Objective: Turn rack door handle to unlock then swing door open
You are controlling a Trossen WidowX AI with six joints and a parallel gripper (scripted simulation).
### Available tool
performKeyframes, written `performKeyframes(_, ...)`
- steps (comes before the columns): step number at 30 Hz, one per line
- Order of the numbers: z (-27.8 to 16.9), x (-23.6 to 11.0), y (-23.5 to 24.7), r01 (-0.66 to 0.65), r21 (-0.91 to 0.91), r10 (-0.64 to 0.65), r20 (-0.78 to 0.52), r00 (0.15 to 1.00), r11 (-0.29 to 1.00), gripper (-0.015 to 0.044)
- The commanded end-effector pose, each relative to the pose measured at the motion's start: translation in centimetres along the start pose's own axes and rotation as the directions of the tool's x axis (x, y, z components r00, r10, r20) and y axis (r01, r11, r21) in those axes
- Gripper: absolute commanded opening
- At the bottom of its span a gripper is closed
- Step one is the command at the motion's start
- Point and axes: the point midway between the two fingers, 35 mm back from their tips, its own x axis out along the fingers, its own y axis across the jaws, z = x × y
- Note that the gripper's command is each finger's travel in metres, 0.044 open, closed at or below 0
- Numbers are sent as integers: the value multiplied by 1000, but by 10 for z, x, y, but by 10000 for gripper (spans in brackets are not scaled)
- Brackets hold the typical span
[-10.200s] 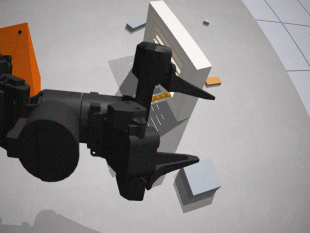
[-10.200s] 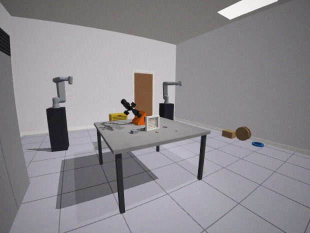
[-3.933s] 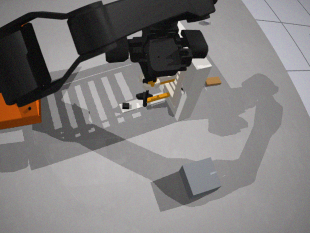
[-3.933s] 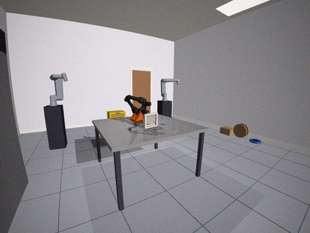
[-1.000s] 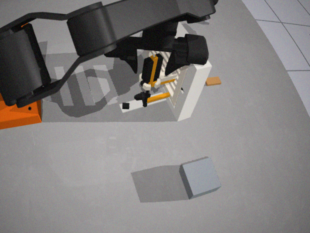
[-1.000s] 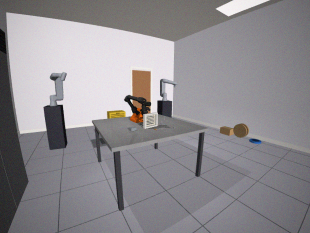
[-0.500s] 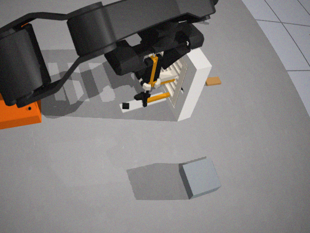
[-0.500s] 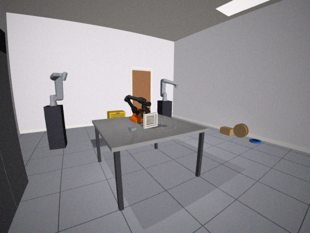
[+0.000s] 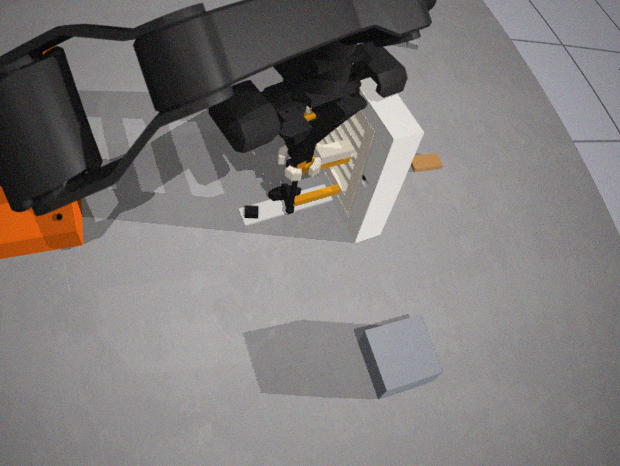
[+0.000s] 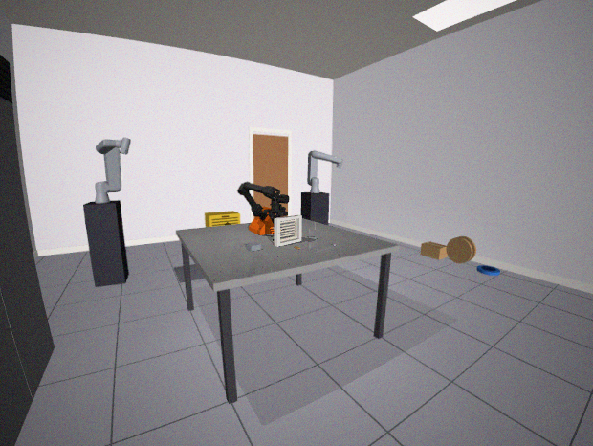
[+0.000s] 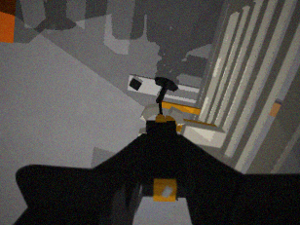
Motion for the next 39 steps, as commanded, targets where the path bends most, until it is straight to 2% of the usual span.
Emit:
performKeyframes(1, 0, 0, 0, 0, -2, 0, -2, 1000, 1000, 26)
performKeyframes(8, 0, 0, 0, 0, 11, 0, -2, 1000, 1000, 11)
performKeyframes(22, 8, 0, 11, 0, 280, 1, -1, 1000, 960, 11)
performKeyframes(39, 26, 0, 30, -1, 548, 1, -1, 1000, 836, 11)
